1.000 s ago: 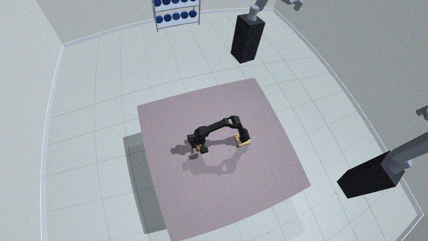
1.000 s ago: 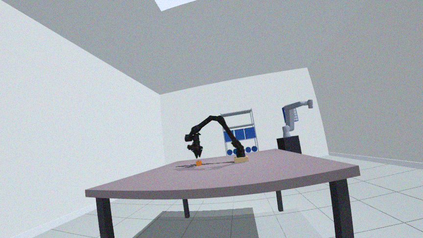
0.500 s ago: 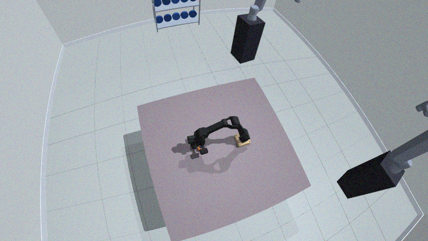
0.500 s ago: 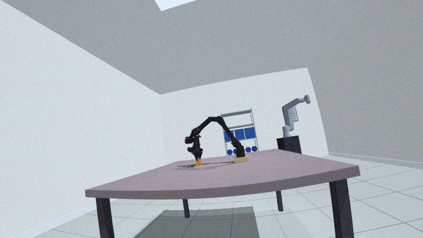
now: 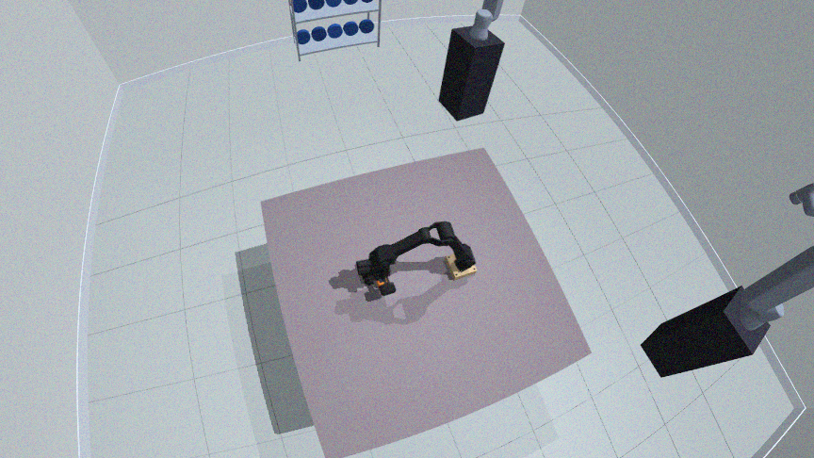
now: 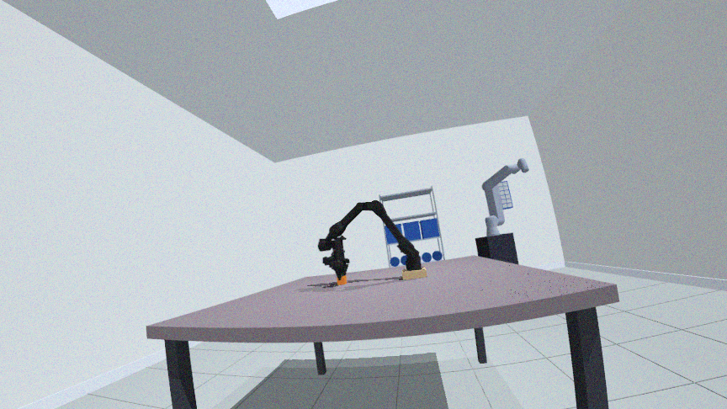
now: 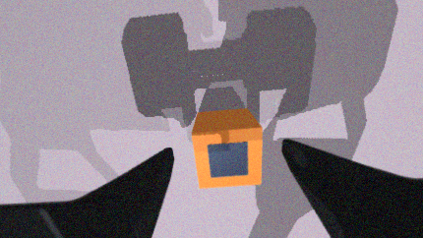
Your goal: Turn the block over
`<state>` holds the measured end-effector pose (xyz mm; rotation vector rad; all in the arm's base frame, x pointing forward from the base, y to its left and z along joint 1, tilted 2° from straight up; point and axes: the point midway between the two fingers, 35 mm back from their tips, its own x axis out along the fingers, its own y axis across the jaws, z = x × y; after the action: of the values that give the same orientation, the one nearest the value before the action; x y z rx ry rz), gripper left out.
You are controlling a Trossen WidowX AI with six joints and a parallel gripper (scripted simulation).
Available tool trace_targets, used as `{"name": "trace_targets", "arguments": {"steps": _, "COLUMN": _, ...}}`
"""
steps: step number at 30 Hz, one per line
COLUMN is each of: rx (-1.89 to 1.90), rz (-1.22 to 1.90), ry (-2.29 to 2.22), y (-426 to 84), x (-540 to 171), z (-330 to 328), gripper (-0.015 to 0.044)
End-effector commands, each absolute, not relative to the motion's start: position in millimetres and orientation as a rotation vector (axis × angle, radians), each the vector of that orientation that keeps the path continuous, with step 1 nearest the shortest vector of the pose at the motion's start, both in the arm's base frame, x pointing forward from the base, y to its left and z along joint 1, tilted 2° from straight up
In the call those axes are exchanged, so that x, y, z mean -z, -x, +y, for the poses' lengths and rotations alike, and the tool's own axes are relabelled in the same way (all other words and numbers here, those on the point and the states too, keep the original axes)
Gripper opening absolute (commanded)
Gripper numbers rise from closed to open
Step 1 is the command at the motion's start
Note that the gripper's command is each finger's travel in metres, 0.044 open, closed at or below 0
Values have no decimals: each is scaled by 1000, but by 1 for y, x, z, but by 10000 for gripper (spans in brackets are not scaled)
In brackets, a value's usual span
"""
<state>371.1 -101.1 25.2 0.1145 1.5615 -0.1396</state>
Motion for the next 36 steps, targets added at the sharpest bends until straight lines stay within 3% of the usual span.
{"name": "trace_targets", "arguments": {"steps": 1, "rx": 134, "rz": 1565, "ry": -116, "y": -371, "x": -22, "z": -101, "gripper": 282}}
{"name": "trace_targets", "arguments": {"steps": 6, "rx": 134, "rz": 1565, "ry": -116, "y": -371, "x": -22, "z": -101, "gripper": 151}}
{"name": "trace_targets", "arguments": {"steps": 22, "rx": 134, "rz": 1565, "ry": -116, "y": -371, "x": -22, "z": -101, "gripper": 45}}
{"name": "trace_targets", "arguments": {"steps": 24, "rx": 134, "rz": 1565, "ry": -116, "y": -371, "x": -27, "z": -101, "gripper": 0}}
{"name": "trace_targets", "arguments": {"steps": 36, "rx": 134, "rz": 1562, "ry": -116, "y": -371, "x": -52, "z": -100, "gripper": 0}}
